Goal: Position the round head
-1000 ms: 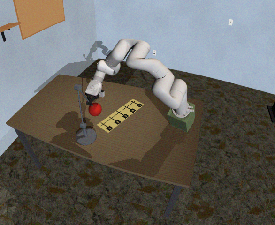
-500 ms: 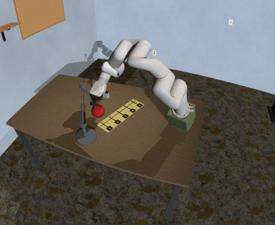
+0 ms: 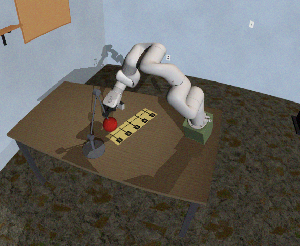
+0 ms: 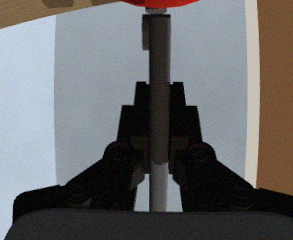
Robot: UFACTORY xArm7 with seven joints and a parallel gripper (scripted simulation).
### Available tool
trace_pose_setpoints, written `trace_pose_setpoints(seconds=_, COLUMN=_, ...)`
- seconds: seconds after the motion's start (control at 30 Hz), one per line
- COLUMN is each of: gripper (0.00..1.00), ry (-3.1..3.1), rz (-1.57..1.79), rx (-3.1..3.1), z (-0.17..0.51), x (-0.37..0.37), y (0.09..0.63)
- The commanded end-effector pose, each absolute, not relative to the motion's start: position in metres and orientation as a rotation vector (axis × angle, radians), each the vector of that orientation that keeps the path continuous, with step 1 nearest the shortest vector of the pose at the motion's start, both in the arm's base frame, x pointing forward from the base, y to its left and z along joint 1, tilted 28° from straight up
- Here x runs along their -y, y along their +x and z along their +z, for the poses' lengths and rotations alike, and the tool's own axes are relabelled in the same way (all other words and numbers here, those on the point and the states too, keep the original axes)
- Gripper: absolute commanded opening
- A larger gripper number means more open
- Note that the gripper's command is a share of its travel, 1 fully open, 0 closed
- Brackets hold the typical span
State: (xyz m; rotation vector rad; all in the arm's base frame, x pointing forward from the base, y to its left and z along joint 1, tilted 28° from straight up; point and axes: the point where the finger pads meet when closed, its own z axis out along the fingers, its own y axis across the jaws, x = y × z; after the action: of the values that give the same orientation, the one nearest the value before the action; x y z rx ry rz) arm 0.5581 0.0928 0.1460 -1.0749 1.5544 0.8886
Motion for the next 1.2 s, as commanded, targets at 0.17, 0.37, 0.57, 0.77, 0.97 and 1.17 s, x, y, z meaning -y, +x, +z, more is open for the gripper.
trace_pose_setpoints(seconds=0.17, gripper=0.00, ry=-1.041, rz=0.876, rx=-1.575, z=0.1375, x=-0.0902, y=0.5529)
trace_pose_setpoints(seconds=0.37, gripper=0.00, ry=-1.041, rz=0.876, rx=-1.575, z=0.1364, x=-0.0901, y=0.5522)
trace_pose_setpoints(seconds=0.57, gripper=0.00, ry=-1.041, rz=0.876, rx=-1.575, z=0.1354, x=-0.0900, y=0.5516)
trace_pose_setpoints(seconds=0.77, gripper=1.00, ry=-1.041, rz=0.876, rx=-1.576, z=0.1356, x=-0.0900, y=0.5517)
trace_pose_setpoints(seconds=0.97, gripper=1.00, ry=-1.041, rz=0.876, rx=-1.576, z=0.1358, x=-0.0900, y=0.5519)
trace_pose_setpoints(seconds=1.17, gripper=1.00, ry=-1.041, rz=0.876, rx=-1.576, z=0.1359, x=-0.0900, y=0.5519)
